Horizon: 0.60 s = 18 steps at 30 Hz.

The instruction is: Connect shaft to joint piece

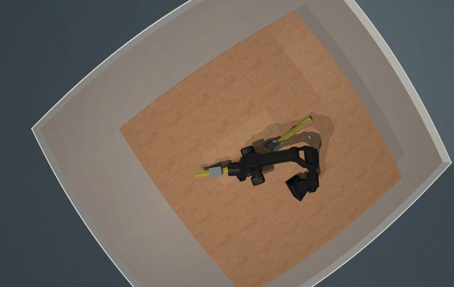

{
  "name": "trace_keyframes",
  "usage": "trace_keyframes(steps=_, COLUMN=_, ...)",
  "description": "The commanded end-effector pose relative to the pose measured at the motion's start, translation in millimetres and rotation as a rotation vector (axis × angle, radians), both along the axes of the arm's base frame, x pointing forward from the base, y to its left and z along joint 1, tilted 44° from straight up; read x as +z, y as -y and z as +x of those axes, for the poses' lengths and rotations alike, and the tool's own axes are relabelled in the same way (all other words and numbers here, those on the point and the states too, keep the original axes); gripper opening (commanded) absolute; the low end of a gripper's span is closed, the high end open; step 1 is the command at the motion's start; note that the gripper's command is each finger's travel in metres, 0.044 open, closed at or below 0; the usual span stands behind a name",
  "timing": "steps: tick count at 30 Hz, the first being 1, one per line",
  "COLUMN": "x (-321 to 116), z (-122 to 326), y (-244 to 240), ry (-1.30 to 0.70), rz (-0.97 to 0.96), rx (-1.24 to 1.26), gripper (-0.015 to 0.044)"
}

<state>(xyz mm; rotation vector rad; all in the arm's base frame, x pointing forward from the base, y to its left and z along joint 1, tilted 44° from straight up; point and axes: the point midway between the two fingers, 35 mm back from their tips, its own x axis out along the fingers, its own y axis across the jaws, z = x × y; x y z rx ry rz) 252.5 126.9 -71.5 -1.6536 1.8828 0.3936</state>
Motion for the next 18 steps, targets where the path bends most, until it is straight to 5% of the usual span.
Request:
trace_keyframes(steps=1, x=1.4, z=0.7, y=-0.2, ry=0.0, rz=-0.042, rx=-0.001, gripper=0.044)
trace_keyframes(steps=9, x=4.5, z=0.9, y=-2.7, ry=0.017, rz=-0.025, rx=-0.015, gripper=0.044)
trace_keyframes(steps=18, x=31.9, z=4.7, y=-31.0, ry=0.262, rz=0.025, rx=-0.187, gripper=0.044)
